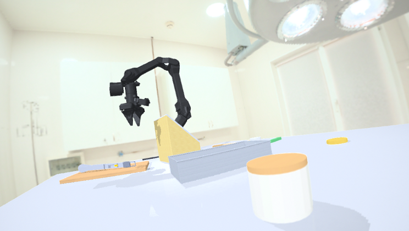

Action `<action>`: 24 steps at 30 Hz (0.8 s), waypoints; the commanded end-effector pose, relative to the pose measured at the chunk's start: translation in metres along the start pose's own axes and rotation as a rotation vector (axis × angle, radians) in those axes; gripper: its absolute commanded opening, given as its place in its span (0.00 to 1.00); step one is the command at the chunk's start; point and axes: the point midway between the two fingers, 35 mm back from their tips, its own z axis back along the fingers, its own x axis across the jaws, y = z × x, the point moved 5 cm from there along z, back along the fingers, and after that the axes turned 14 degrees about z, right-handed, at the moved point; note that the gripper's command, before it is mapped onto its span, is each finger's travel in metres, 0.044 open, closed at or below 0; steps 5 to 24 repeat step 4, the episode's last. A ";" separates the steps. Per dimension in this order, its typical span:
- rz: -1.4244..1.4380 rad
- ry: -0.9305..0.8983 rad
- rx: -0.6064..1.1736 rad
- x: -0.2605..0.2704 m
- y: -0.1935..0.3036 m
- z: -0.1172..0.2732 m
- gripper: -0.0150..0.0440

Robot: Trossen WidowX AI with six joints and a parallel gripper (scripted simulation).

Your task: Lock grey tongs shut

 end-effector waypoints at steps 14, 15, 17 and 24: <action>-0.005 0.007 0.006 0.000 0.000 0.005 1.00; -0.005 0.007 0.006 0.000 0.000 0.005 1.00; -0.005 0.007 0.006 0.000 0.000 0.005 1.00; -0.005 0.007 0.006 0.000 0.000 0.005 1.00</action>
